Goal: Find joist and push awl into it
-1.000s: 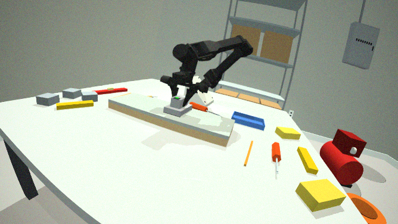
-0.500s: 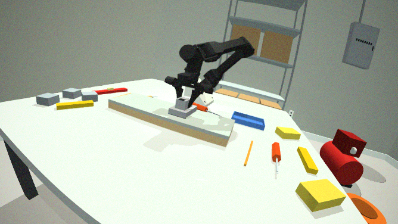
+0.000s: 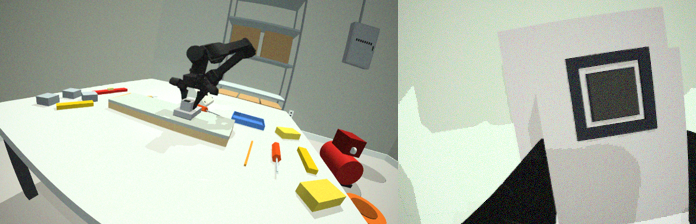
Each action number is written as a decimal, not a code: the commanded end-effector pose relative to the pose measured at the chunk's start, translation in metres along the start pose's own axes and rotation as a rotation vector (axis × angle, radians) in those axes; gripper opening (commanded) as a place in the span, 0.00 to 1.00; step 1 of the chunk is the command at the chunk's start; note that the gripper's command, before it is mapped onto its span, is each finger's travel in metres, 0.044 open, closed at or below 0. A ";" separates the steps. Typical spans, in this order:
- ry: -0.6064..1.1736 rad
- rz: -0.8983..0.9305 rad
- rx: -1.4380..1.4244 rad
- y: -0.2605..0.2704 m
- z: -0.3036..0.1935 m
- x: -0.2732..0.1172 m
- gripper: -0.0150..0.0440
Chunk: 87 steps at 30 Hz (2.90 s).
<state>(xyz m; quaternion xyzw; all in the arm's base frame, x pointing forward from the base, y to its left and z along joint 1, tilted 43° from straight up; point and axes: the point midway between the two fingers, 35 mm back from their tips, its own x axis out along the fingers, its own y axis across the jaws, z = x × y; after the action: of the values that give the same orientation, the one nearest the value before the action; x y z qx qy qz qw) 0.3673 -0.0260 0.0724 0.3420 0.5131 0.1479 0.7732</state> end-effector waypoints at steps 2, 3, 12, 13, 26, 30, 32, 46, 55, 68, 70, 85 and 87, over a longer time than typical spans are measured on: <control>0.002 0.003 -0.003 0.011 0.000 0.000 0.25; 0.002 0.003 -0.003 0.012 0.000 0.000 0.25; 0.002 0.004 -0.003 0.025 0.000 0.000 0.25; 0.002 0.004 -0.003 0.027 0.000 0.000 0.25; 0.002 0.005 -0.003 0.045 0.000 0.000 0.25; 0.002 0.005 -0.003 0.051 0.000 0.000 0.25; 0.002 0.005 -0.003 0.054 0.000 0.000 0.25; 0.001 0.007 -0.003 0.074 0.000 -0.001 0.25; 0.001 0.007 -0.003 0.086 0.000 -0.001 0.25; 0.001 0.008 -0.003 0.105 0.000 -0.001 0.25; 0.001 0.008 -0.003 0.108 0.000 -0.001 0.25; -0.001 0.005 0.000 0.116 0.000 -0.001 0.25; -0.001 0.005 0.000 0.116 0.000 -0.001 0.25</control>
<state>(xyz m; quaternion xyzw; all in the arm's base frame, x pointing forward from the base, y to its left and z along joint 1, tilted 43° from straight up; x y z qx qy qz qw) 0.3815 0.0573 0.1526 0.3432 0.5114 0.1506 0.7733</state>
